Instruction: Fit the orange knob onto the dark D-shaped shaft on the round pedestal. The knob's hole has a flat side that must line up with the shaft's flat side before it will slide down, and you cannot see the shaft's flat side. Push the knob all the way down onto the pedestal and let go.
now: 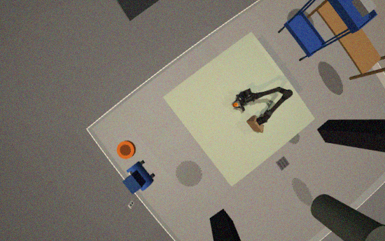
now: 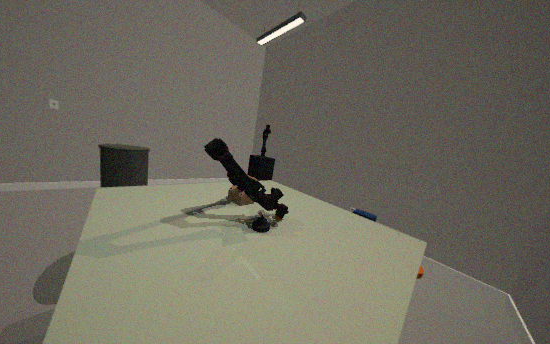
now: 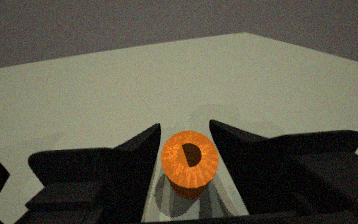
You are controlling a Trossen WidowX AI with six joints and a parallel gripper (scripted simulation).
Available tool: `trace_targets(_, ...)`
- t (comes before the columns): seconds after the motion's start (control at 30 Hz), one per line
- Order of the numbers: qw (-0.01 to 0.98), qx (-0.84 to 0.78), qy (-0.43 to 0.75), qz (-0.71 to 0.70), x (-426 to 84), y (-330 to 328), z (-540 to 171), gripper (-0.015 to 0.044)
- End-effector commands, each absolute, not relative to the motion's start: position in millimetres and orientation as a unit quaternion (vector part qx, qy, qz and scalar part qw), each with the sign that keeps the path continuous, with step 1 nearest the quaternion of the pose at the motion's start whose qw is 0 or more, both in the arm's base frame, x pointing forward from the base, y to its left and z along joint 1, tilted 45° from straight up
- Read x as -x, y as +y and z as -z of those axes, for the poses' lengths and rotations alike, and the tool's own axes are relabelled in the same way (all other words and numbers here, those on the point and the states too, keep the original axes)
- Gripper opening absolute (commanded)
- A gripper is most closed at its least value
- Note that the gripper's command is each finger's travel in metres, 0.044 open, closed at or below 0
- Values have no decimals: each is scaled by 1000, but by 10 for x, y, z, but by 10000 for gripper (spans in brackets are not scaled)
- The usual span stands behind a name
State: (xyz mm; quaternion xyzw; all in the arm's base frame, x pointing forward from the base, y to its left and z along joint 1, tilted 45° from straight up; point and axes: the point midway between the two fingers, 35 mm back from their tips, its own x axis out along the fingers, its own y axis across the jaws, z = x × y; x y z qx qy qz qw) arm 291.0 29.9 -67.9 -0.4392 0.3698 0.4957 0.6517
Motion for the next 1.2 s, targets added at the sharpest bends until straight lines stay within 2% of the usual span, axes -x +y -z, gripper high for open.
trace_targets(0.0,653,438,368,-497,-2912,304,680,260)
trace_targets(0.6,653,438,368,-497,-2912,304,680,260)
trace_targets(0.83,653,438,368,-497,-2912,304,680,440)
trace_targets(1.07,652,438,369,-497,-2915,323,661,440)
trace_targets(1.17,652,439,369,-496,-2924,590,397,440)
